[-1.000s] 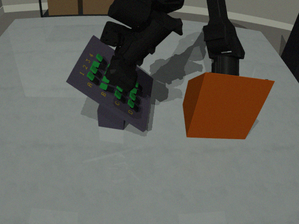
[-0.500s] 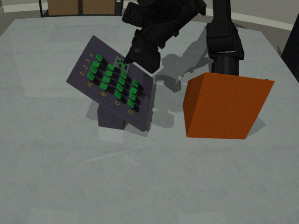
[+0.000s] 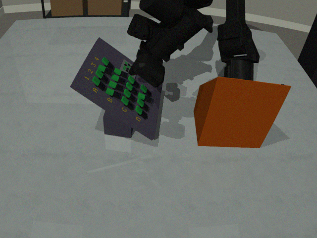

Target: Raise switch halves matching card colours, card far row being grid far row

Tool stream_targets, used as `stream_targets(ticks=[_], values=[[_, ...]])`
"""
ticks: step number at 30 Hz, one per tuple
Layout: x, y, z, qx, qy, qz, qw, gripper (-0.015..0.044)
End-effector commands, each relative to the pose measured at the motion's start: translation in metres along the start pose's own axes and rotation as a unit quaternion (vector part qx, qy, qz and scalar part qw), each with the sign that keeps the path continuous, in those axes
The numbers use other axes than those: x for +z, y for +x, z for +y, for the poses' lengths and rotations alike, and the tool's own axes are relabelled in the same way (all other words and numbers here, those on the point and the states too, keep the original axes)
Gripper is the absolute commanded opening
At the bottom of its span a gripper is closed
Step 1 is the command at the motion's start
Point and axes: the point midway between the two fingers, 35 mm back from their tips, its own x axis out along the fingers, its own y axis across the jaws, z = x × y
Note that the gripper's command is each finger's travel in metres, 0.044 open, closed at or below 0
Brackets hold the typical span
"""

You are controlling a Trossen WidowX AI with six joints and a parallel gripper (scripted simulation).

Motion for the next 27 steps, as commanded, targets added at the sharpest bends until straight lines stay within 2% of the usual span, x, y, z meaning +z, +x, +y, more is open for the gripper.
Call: stream_targets(ticks=[1, 16, 27], values=[[0.001, 0.006, 0.000, 0.001, -0.001, -0.003, 1.000, 0.0000], [0.000, 0.024, 0.000, 0.001, -0.001, -0.003, 1.000, 0.0000], [0.000, 0.025, 0.000, 0.001, -0.001, -0.003, 1.000, 0.0000]])
